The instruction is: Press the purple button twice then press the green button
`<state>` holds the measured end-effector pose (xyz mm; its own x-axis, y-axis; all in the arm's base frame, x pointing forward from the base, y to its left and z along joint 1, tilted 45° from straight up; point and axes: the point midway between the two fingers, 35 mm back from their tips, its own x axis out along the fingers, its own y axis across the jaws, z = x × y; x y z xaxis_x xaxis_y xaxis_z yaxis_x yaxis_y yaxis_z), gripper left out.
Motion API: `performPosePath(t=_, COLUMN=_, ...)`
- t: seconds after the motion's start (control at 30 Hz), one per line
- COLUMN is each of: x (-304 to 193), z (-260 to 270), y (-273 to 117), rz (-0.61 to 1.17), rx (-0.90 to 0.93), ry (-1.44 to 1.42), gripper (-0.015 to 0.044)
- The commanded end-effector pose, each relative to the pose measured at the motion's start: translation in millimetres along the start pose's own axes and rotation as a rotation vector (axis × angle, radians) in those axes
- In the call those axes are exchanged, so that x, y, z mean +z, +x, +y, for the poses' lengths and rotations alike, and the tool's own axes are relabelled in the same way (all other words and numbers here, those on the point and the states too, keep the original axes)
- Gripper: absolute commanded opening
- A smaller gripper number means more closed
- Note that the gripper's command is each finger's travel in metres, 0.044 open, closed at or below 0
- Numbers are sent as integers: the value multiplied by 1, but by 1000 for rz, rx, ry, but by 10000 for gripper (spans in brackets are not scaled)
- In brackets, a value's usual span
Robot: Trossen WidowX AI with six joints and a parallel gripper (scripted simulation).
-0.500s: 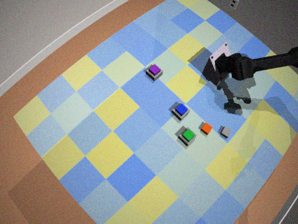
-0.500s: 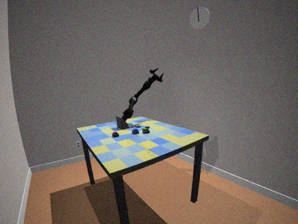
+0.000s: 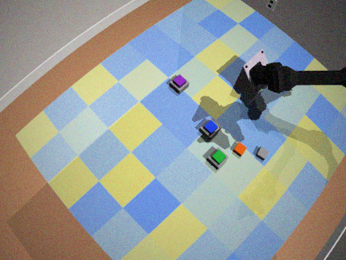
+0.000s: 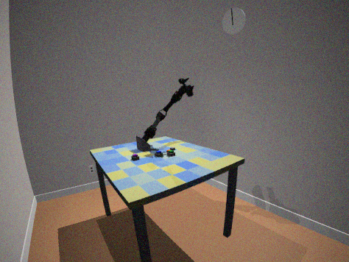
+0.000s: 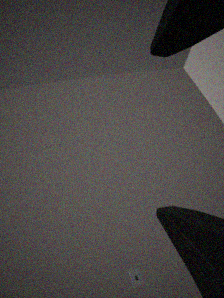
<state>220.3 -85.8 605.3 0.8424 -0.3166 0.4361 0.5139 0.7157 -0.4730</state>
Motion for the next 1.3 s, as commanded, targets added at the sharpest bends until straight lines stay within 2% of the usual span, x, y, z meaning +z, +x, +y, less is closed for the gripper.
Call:
performPosePath(t=0.0, x=-64, z=26, y=32, rz=171, rx=92, ry=-58, gripper=400)
performPosePath(t=0.3, x=-217, z=80, y=62, rz=549, rx=323, ry=-112, gripper=400)
performPosePath(t=0.6, x=-371, z=126, y=31, rz=927, rx=587, ry=-76, gripper=400)
performPosePath(t=0.77, x=-447, z=150, y=-13, rz=1137, rx=752, ry=-1, gripper=400)
performPosePath(t=0.97, x=-521, z=179, y=-88, rz=1379, rx=964, ry=159, gripper=400)
performPosePath(t=1.13, x=-560, z=203, y=-166, rz=1567, rx=1154, ry=377, gripper=400)
performPosePath(t=1.27, x=-573, z=224, y=-234, rz=1696, rx=1310, ry=631, gripper=400)
